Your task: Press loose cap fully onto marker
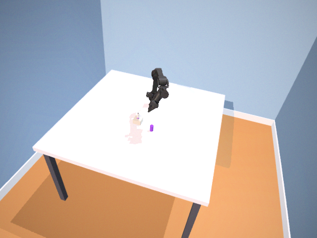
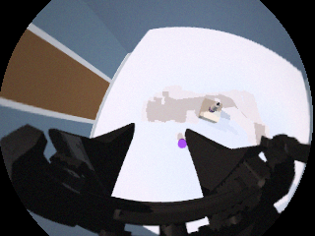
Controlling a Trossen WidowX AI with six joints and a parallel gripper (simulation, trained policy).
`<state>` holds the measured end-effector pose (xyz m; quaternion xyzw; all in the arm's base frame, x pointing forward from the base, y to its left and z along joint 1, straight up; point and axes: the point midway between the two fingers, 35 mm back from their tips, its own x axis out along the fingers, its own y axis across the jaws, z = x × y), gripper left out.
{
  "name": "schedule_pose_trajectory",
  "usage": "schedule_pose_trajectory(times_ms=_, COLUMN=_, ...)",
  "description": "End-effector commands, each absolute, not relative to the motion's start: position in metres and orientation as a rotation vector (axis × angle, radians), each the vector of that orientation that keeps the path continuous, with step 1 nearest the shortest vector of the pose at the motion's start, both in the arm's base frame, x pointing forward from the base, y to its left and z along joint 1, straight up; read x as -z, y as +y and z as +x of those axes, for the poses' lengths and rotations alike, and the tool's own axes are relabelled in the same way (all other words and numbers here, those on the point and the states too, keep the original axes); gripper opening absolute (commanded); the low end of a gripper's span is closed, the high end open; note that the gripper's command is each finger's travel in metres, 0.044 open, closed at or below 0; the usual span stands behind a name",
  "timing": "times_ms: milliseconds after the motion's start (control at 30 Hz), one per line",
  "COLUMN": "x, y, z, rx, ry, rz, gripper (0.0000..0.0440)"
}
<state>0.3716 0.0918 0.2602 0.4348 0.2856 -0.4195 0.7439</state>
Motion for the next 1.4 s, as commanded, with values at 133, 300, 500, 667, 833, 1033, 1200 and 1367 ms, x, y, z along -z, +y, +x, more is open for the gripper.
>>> schedule_pose_trajectory(times_ms=133, x=-0.244, y=0.094, z=0.375, rx=0.959, ry=0.683, rz=0.982, gripper=0.0321)
schedule_pose_trajectory(times_ms=300, x=-0.232, y=0.097, z=0.377, rx=0.986, ry=0.724, rz=1.003, gripper=0.0321)
schedule_pose_trajectory(times_ms=500, x=-0.218, y=0.099, z=0.379, rx=1.02, ry=0.774, rz=1.027, gripper=0.0321)
schedule_pose_trajectory(times_ms=667, x=-0.207, y=0.101, z=0.379, rx=1.05, ry=0.817, rz=1.045, gripper=0.0322)
schedule_pose_trajectory(times_ms=833, x=-0.196, y=0.102, z=0.379, rx=1.082, ry=0.86, rz=1.061, gripper=0.0322)
schedule_pose_trajectory(times_ms=1033, x=-0.183, y=0.103, z=0.377, rx=1.122, ry=0.914, rz=1.079, gripper=0.0322)
schedule_pose_trajectory(times_ms=1200, x=-0.172, y=0.104, z=0.375, rx=1.155, ry=0.96, rz=1.093, gripper=0.0322)
schedule_pose_trajectory(times_ms=1367, x=-0.161, y=0.105, z=0.373, rx=1.188, ry=1.007, rz=1.106, gripper=0.0321)
